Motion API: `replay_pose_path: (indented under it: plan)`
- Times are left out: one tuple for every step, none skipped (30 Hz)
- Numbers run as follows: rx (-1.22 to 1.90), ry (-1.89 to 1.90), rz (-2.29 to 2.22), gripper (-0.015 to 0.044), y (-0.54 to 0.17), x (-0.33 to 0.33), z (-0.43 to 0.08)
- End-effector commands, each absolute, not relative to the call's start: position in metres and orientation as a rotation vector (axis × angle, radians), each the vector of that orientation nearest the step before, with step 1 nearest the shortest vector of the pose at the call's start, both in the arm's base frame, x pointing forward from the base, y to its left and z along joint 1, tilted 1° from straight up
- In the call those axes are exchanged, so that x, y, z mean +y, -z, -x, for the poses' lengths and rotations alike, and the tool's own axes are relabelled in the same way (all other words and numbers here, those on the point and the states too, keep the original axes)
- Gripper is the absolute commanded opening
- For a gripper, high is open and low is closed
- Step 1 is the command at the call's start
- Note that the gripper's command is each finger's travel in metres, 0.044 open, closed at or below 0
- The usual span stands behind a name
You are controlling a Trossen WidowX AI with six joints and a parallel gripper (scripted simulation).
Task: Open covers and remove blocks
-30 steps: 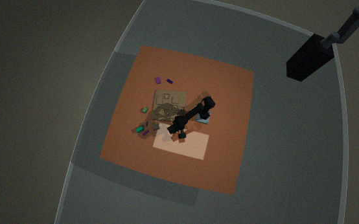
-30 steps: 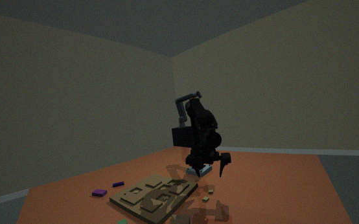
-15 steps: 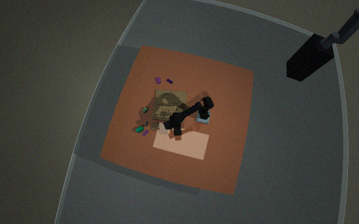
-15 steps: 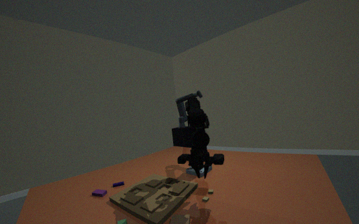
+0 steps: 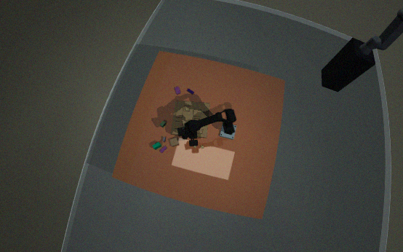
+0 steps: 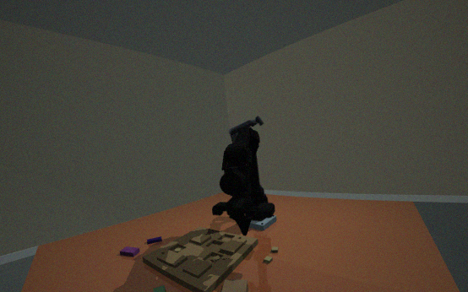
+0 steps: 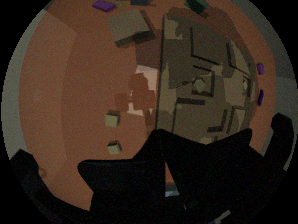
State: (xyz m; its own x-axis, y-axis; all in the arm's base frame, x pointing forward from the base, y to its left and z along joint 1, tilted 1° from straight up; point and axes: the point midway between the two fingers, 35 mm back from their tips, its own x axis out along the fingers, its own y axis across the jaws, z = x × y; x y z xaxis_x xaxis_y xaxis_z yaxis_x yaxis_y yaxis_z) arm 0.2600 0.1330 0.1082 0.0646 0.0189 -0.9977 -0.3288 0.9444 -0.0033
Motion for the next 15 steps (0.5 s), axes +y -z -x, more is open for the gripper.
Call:
replay_pose_path:
  plan:
    - [1.478,-0.305,0.291,0.0,-0.112,0.121,-0.278]
    - [1.477,-0.314,0.302,0.0,-0.112,0.118,-0.282]
    - [1.476,-0.322,0.312,0.0,-0.113,0.115,-0.285]
    - [1.475,-0.33,0.323,0.0,-0.113,0.111,-0.289]
    - [1.474,-0.339,0.333,0.0,-0.113,0.108,-0.293]
    - [1.473,-0.347,0.343,0.0,-0.113,0.104,-0.296]
    - [1.472,-0.356,0.354,0.0,-0.114,0.101,-0.3]
    - [1.471,-0.364,0.364,0.0,-0.114,0.097,-0.303]
    - [1.47,-0.373,0.374,0.0,-0.114,0.093,-0.306]
    - [1.469,-0.381,0.385,0.0,-0.114,0.089,-0.31]
    - [1.467,-0.39,0.395,0.0,-0.114,0.086,-0.313]
    - [1.466,-0.398,0.405,0.0,-0.114,0.082,-0.316]
    - [1.465,-0.407,0.416,0.0,-0.114,0.078,-0.32]
    - [1.464,-0.416,0.426,0.0,-0.114,0.073,-0.323]
    - [1.463,-0.424,0.436,0.0,-0.114,0.069,-0.326]
